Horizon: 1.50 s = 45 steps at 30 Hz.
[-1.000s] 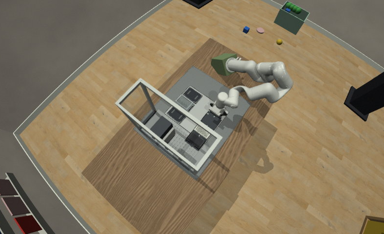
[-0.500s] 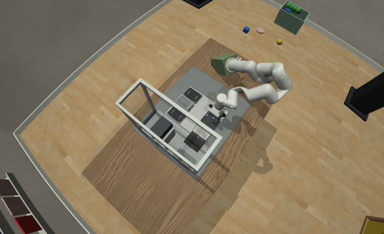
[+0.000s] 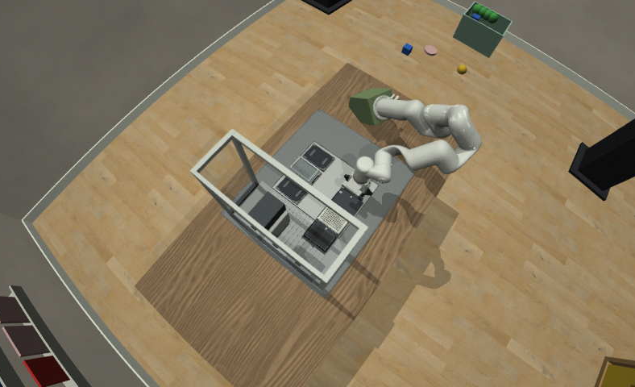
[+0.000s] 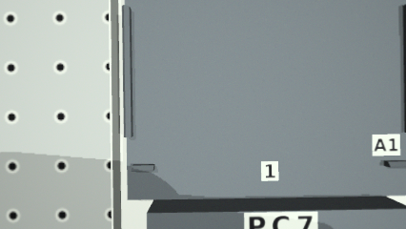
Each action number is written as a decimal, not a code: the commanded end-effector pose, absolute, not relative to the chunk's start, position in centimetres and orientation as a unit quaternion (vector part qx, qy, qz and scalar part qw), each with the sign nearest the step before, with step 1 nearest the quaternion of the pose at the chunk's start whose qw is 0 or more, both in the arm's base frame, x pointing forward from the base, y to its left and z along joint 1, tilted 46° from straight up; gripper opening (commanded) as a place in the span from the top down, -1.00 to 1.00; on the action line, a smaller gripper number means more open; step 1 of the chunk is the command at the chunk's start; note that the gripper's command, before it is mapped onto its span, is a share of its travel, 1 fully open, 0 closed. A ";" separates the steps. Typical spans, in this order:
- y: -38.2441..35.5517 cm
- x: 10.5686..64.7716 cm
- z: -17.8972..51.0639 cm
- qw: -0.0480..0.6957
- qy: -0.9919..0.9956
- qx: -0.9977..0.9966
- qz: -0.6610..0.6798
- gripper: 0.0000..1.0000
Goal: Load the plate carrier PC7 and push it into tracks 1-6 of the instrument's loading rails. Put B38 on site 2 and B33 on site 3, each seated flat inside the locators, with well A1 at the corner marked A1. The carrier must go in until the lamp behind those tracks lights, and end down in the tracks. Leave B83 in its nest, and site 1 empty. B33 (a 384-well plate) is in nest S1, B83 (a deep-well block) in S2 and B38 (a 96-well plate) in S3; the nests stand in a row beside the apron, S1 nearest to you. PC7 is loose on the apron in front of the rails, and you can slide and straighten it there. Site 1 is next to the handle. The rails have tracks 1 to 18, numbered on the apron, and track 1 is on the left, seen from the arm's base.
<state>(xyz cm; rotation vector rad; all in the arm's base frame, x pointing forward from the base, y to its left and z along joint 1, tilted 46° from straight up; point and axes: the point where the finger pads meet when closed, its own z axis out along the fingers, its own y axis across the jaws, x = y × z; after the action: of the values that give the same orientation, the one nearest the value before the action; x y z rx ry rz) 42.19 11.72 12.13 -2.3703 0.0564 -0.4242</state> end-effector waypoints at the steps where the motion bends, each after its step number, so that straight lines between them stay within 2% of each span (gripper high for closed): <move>1: 11.6 42.7 12.3 0.358 0.022 -0.919 -0.166 -0.63; 45: 11.0 46.3 13.4 0.358 0.022 -0.919 -0.166 -0.63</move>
<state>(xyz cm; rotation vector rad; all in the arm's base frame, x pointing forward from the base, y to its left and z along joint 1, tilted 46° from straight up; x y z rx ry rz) 45.88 11.11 13.25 -2.3703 0.0564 -0.4241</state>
